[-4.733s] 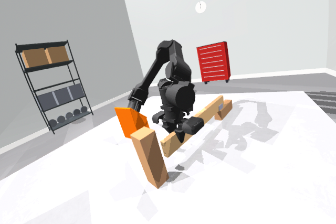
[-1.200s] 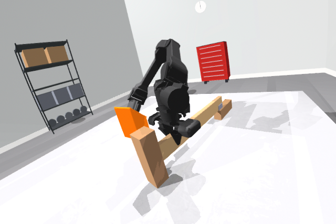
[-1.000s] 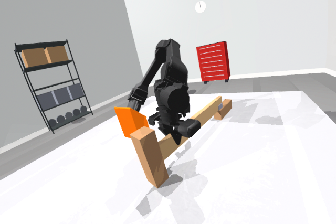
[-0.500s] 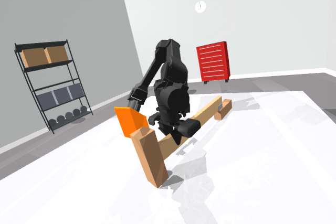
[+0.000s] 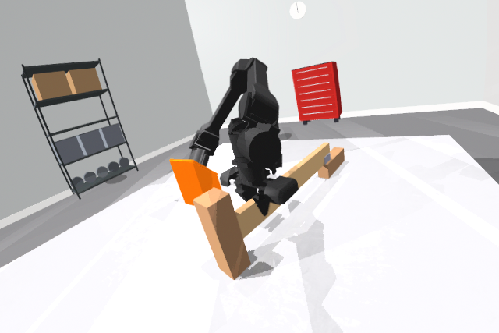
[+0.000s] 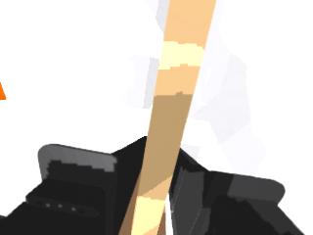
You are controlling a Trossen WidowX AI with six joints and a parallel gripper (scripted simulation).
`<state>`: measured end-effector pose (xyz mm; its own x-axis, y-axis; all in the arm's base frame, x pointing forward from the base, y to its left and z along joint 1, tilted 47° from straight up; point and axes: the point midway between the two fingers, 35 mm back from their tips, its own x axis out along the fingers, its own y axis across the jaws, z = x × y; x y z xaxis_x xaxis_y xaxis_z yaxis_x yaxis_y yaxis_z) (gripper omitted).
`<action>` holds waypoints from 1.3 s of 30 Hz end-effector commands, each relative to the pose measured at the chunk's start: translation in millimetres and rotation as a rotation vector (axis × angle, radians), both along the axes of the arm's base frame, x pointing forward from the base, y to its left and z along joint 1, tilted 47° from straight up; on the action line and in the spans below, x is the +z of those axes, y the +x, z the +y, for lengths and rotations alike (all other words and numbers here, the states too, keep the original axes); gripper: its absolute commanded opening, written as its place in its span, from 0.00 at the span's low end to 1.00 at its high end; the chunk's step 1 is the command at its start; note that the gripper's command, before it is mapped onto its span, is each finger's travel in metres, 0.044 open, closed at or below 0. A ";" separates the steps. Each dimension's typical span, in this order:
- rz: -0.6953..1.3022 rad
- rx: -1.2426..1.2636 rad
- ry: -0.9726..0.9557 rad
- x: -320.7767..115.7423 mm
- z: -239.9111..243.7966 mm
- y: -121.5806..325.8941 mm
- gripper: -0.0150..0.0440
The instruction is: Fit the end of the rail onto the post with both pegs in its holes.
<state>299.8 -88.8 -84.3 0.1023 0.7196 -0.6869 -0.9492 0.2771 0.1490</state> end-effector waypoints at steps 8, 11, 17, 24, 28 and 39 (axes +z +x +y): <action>-0.004 -0.003 -0.012 -0.5 -5.5 -0.1 0.25; -0.004 -0.003 -0.012 -0.6 -5.4 -0.1 0.25; -0.004 -0.003 -0.012 -1.1 -5.5 -0.2 0.25; -0.004 -0.003 -0.012 -1.9 -5.8 -0.4 0.25; -0.004 -0.003 -0.013 -2.4 -6.2 -0.6 0.25; -0.004 -0.003 -0.013 -4.7 -7.7 -1.4 0.25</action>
<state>297.7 -92.8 -88.5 0.1023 0.7163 -0.6902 -0.9488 0.2788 0.1488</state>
